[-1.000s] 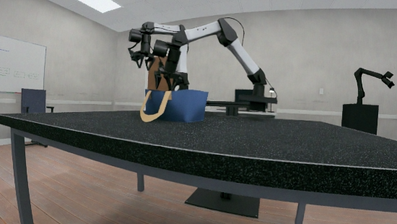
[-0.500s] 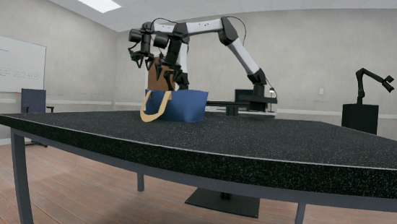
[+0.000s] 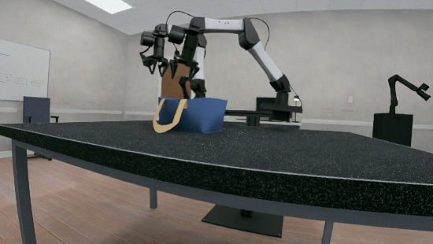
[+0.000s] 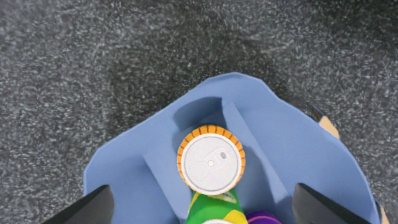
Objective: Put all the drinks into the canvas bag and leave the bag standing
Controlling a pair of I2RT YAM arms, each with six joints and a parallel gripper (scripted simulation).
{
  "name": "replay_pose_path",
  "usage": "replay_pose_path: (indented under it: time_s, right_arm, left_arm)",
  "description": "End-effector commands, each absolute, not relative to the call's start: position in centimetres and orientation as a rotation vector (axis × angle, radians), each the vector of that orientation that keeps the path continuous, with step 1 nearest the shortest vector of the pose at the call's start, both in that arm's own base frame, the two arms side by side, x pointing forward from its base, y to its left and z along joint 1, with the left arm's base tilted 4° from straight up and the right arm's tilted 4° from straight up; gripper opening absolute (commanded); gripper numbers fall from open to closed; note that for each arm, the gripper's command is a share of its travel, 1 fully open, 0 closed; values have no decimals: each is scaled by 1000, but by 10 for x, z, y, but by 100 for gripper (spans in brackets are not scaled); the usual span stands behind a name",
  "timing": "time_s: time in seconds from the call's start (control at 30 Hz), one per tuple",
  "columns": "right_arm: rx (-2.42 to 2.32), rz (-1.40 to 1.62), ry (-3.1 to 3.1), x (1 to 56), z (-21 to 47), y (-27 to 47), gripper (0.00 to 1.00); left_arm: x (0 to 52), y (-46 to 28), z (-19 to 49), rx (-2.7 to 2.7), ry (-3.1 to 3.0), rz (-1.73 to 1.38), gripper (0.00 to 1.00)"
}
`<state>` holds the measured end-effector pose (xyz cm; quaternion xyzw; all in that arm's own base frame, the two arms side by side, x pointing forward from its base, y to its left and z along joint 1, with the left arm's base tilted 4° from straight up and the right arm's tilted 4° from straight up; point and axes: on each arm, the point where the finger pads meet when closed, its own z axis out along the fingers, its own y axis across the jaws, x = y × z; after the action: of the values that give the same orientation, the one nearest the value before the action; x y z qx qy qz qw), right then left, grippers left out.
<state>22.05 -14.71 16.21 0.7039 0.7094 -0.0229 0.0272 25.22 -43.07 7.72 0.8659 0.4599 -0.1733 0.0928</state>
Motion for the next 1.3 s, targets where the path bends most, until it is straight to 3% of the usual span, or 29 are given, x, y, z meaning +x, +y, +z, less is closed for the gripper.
replay_pose_path:
  time_s: [0.0,0.33,1.27]
  right_arm:
    - [2158,-76,2183,219,164,-146,86]
    - [2158,-76,2183,219,164,-146,86]
    - [2158,-76,2183,219,164,-146,86]
  left_arm:
    - [254,-434,80,2571,1354,-509,86]
    - [256,-433,111,2518,1313,-479,86]
    - [245,-366,100,2534,1308,-507,86]
